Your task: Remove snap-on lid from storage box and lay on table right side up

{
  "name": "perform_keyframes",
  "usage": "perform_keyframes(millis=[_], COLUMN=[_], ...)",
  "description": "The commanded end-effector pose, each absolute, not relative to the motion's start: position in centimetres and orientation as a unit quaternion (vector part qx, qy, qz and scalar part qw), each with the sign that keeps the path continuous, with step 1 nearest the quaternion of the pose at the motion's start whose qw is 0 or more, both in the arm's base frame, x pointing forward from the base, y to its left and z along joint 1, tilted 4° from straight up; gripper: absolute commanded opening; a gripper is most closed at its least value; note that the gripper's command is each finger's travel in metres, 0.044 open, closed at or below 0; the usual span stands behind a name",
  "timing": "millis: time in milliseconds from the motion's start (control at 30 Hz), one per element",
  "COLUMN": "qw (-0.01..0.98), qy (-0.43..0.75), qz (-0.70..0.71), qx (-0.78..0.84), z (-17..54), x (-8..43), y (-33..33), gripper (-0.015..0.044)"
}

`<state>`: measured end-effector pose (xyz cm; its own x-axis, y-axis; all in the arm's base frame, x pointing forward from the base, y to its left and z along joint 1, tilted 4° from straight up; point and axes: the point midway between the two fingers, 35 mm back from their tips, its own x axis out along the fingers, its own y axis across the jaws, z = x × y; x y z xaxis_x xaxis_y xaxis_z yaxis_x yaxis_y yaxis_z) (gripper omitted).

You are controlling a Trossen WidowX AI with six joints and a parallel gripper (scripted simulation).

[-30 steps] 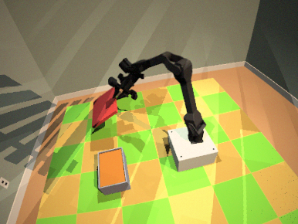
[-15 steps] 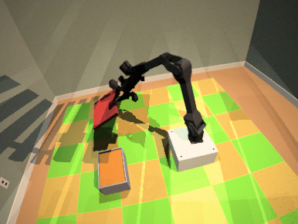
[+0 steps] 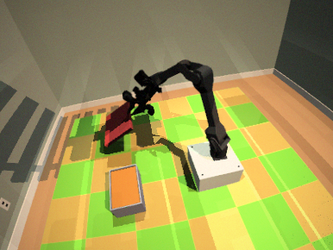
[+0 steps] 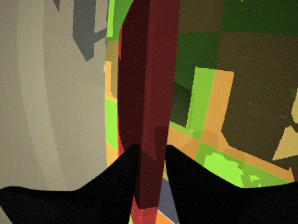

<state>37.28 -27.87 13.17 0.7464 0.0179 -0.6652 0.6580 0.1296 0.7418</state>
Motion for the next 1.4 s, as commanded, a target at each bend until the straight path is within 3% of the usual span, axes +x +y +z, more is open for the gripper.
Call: perform_keyframes(millis=[0, 1367], qw=[0.702, 0.702], qy=[0.273, 0.273], qz=[-0.223, -0.223], qx=[0.618, 0.618], z=[12.9, 9.6], x=[37.3, 37.3], y=[-27.8, -28.1], gripper=[0.0000, 0.0000])
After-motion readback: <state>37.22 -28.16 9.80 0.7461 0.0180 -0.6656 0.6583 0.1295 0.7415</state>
